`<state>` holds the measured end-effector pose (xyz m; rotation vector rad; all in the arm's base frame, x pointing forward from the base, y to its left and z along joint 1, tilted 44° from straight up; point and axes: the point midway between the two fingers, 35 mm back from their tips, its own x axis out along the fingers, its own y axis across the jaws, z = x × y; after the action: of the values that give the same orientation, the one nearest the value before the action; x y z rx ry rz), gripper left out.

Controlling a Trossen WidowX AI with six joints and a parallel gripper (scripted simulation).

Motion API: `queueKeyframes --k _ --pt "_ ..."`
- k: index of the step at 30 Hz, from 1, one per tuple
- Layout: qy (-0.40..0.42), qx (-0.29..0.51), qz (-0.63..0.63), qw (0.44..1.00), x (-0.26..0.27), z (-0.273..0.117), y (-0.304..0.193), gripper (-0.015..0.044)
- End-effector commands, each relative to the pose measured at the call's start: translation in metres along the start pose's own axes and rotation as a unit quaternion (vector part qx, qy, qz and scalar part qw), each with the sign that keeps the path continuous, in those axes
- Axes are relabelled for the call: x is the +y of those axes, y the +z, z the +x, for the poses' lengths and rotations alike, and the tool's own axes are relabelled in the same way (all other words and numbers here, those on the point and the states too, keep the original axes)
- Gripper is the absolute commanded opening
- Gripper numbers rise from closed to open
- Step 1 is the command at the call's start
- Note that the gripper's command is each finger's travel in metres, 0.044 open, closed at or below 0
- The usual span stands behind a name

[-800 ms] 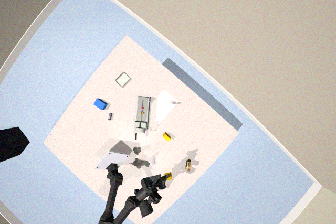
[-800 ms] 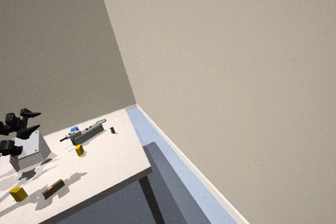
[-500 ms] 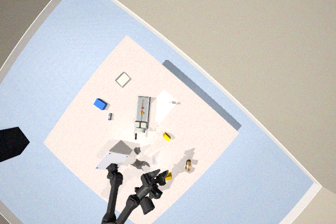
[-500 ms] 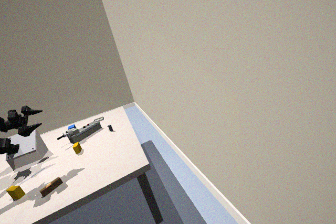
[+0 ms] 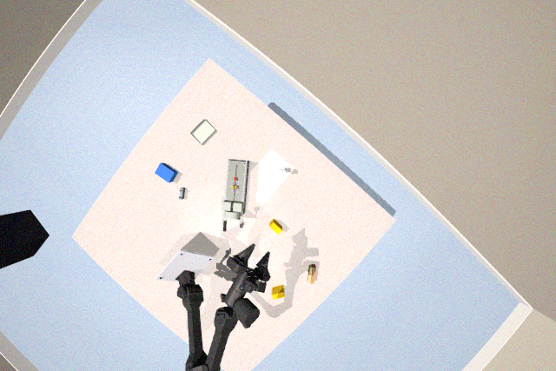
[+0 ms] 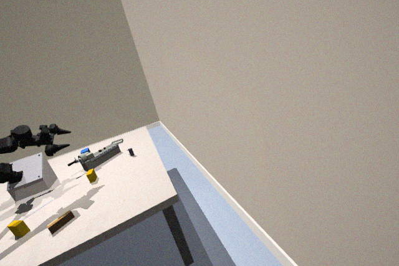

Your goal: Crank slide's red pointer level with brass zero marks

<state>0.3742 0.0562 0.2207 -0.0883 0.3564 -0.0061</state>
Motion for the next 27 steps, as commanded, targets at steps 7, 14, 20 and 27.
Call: queueKeyframes --k 7,14,20,27 --pt "-0.02 0.093 -0.075 0.993 0.037 0.034 -0.045 0.044" --pt "-0.04 0.153 -0.138 0.978 0.061 0.052 -0.08 0.044" --pt "-0.058 0.196 -0.2 0.958 0.08 0.062 -0.111 0.044" --pt "-0.079 0.235 -0.278 0.928 0.101 0.069 -0.148 0.044"
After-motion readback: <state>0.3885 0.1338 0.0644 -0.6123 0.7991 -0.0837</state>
